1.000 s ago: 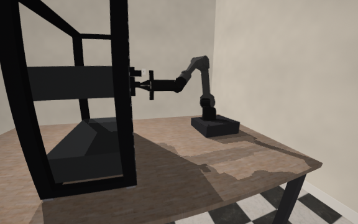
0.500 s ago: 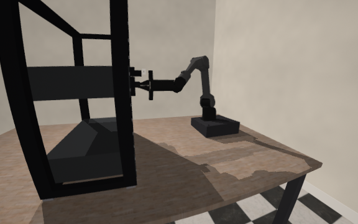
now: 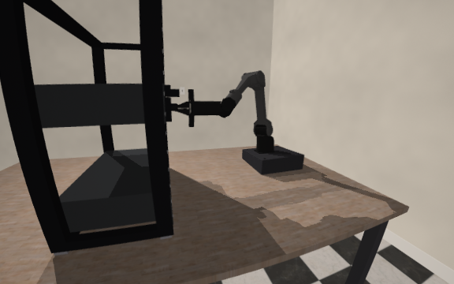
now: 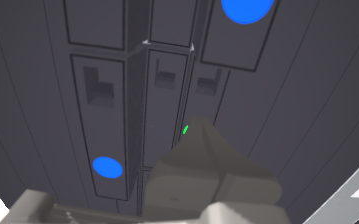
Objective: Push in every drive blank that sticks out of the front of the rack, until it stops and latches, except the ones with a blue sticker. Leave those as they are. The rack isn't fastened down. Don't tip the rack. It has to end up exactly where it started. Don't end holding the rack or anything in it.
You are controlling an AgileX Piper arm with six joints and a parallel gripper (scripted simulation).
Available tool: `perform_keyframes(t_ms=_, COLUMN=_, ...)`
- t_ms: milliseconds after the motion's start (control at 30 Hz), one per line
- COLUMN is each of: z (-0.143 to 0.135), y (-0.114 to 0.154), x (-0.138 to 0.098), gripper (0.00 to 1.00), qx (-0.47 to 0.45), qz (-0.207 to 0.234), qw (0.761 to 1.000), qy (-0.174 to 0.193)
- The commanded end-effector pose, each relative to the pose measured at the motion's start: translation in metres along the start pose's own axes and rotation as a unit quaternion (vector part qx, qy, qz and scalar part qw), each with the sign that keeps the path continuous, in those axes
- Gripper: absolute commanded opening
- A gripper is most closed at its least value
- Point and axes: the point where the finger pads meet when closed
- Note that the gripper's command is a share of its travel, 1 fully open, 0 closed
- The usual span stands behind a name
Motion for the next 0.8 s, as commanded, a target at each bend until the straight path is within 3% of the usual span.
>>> perform_keyframes(t_ms=0, z=-0.001, y=0.0, x=0.002, gripper=0.0, qx=0.0, qz=0.0, qw=1.0, qy=0.001)
perform_keyframes(t_ms=200, z=-0.001, y=0.0, x=-0.013, gripper=0.0, qx=0.0, qz=0.0, qw=1.0, qy=0.001)
perform_keyframes(t_ms=567, z=-0.001, y=0.0, x=-0.098, gripper=0.0, qx=0.0, qz=0.0, qw=1.0, qy=0.001)
perform_keyframes(t_ms=767, z=-0.001, y=0.0, x=-0.107, gripper=0.0, qx=0.0, qz=0.0, qw=1.0, qy=0.001)
Point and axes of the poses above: the point where the finger pads meet when closed, its own x axis out along the fingers, its own z axis across the jaws, y = z × x, and after that the axes turned 1 degree about -x, right-handed
